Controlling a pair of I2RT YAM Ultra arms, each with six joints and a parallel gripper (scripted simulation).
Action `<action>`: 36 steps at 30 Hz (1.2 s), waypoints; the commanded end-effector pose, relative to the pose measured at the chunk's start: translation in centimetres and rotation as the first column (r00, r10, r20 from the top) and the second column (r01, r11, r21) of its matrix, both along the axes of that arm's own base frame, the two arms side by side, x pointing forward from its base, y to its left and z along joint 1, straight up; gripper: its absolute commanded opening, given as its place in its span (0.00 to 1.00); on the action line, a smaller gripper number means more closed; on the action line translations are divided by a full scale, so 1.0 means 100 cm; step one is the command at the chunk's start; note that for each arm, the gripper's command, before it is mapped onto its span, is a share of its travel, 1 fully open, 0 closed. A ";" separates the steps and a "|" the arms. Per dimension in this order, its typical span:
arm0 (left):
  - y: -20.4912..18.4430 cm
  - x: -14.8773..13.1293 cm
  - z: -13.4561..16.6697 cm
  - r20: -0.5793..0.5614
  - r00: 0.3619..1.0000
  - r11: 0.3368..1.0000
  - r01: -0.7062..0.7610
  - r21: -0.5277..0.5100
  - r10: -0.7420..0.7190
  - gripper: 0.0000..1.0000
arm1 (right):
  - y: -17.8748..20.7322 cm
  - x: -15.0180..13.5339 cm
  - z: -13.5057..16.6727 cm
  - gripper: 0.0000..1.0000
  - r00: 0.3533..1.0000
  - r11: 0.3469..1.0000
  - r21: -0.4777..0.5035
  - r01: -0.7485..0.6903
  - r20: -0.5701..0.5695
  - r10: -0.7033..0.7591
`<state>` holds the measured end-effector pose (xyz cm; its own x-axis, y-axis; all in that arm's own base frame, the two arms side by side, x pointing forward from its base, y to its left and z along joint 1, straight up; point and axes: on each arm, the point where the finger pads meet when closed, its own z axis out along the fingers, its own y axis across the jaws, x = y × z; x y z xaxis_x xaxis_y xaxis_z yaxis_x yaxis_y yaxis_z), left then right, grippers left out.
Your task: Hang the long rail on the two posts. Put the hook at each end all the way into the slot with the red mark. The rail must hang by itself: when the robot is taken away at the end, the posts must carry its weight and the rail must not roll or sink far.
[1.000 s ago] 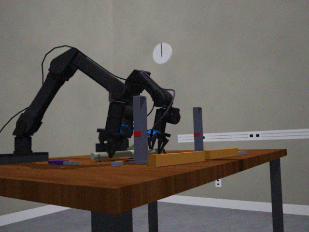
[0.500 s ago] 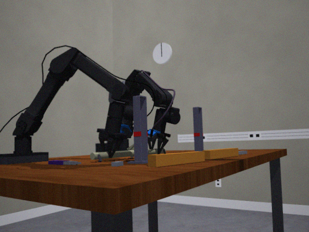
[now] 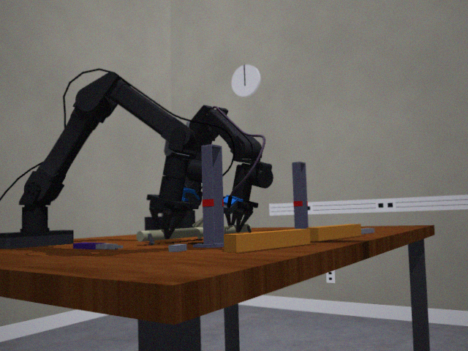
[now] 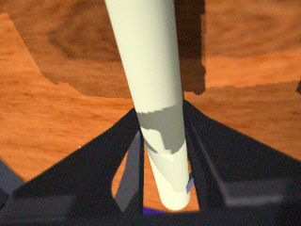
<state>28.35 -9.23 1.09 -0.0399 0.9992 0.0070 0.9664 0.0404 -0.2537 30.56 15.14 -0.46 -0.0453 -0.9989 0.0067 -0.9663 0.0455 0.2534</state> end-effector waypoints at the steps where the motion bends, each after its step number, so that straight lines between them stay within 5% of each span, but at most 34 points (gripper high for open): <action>1: -0.002 0.001 0.001 0.004 1.000 1.000 -0.002 -0.010 0.002 0.27 | 0.001 0.001 0.005 0.18 1.000 1.000 0.013 0.003 0.008 -0.003; 9: -0.002 0.002 0.003 0.009 1.000 1.000 -0.002 -0.011 0.002 0.18 | 0.001 0.001 0.005 0.18 1.000 1.000 0.013 0.003 0.008 -0.003; 11: -0.001 0.003 0.002 0.004 1.000 1.000 -0.003 -0.020 0.003 0.00 | 0.001 0.001 0.005 0.18 1.000 1.000 0.013 0.003 0.008 -0.003; 13: -0.001 0.003 0.002 0.004 1.000 1.000 -0.003 -0.020 0.003 0.00 | 0.001 0.001 0.005 0.18 1.000 1.000 0.013 0.003 0.008 -0.003; 15: -0.001 0.002 0.003 0.009 1.000 1.000 -0.002 -0.011 0.002 0.19 | 0.001 0.001 0.005 0.18 1.000 1.000 0.013 0.003 0.008 -0.003; 28: -0.001 0.007 0.008 0.011 1.000 1.000 -0.004 -0.011 0.004 0.19 | 0.001 0.006 0.010 0.18 1.000 1.000 0.012 0.001 0.010 -0.001; 36: -0.001 0.012 0.019 0.110 0.994 1.000 -0.007 -0.008 0.008 0.19 | 0.001 0.012 0.021 0.18 0.994 1.000 0.008 -0.002 0.108 0.001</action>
<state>28.60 -9.24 1.19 -0.0412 0.9991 0.0054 0.9706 0.0413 -0.2370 30.77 15.11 -0.45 -0.0459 -0.9989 0.0066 -0.9702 0.0461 0.2379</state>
